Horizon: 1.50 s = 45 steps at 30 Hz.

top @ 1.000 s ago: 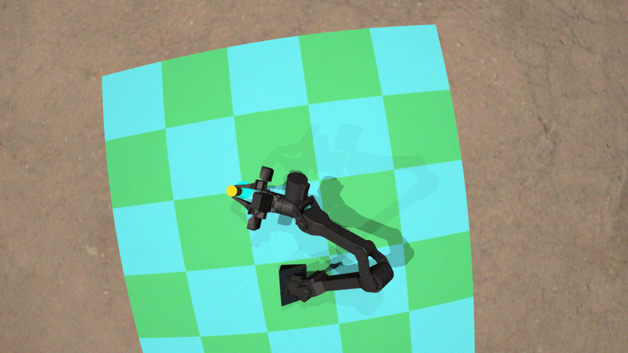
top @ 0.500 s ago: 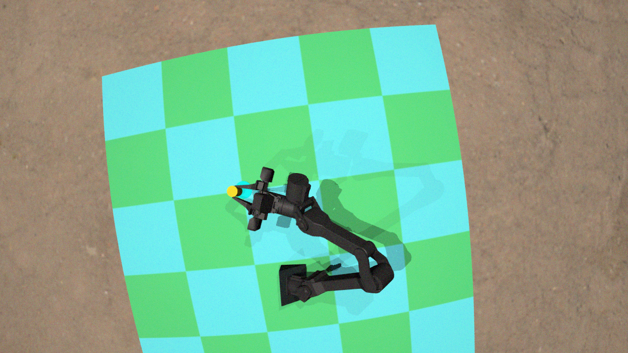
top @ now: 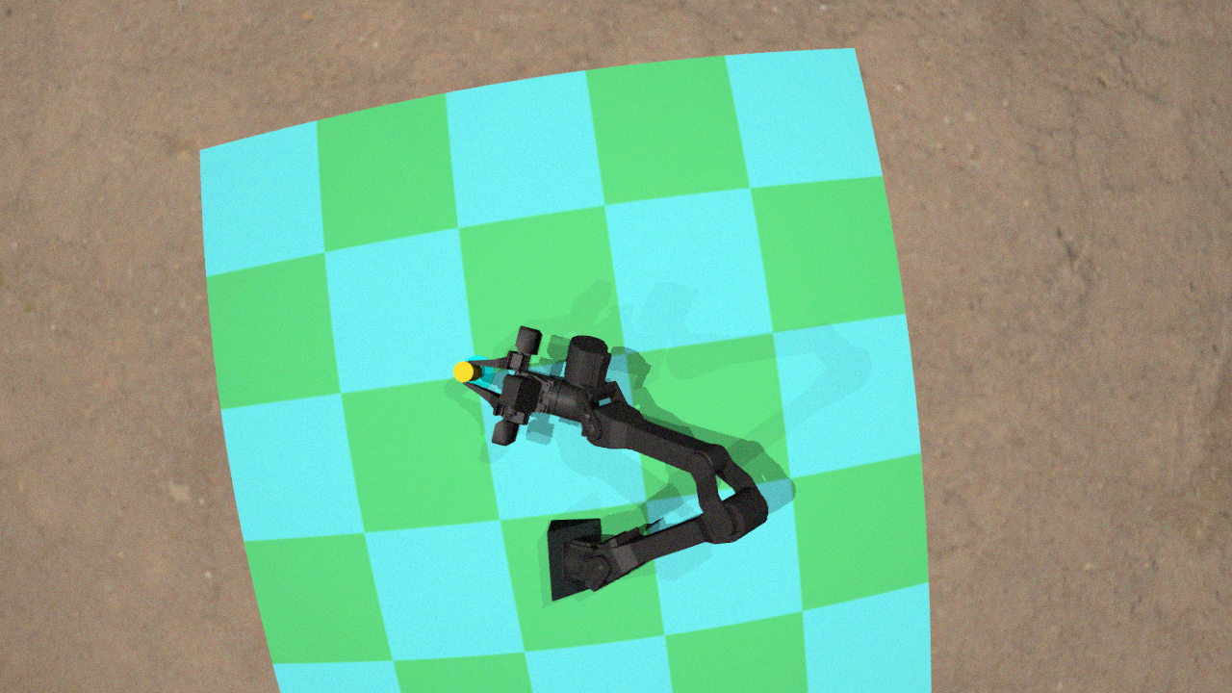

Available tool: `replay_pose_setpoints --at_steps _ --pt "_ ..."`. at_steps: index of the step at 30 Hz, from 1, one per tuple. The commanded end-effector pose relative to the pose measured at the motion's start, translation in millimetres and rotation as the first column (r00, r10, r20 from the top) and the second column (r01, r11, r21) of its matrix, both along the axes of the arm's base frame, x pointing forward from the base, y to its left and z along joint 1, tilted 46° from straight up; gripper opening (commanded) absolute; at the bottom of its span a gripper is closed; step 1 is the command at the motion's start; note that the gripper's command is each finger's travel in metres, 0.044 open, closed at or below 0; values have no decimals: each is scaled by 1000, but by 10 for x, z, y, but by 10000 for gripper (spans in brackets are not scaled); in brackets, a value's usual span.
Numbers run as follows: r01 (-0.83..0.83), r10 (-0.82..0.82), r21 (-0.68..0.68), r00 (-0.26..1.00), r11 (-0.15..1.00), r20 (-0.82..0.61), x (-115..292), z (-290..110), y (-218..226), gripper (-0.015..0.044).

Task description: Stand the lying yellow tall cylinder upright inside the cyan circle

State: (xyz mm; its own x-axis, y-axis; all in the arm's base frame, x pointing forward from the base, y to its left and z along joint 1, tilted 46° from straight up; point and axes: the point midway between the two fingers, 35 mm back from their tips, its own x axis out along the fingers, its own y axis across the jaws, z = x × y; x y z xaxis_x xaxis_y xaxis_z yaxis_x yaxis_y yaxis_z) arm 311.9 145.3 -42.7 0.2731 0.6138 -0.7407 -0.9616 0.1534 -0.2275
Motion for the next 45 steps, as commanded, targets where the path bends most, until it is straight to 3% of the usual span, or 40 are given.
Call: replay_pose_setpoints --at_steps 1,22,33,39,45 --pt "-5 5 5 1000 1000 0 -24 -150 -149 105" --pt "6 -6 -2 1000 1000 -5 -12 -337 -342 105" --pt "6 -6 -2 1000 1000 -5 -12 -337 -342 394" --pt "5 -5 -2 1000 1000 -5 -7 -297 -300 400" --pt "-2 2 1 1000 1000 -1 -13 67 75 400"
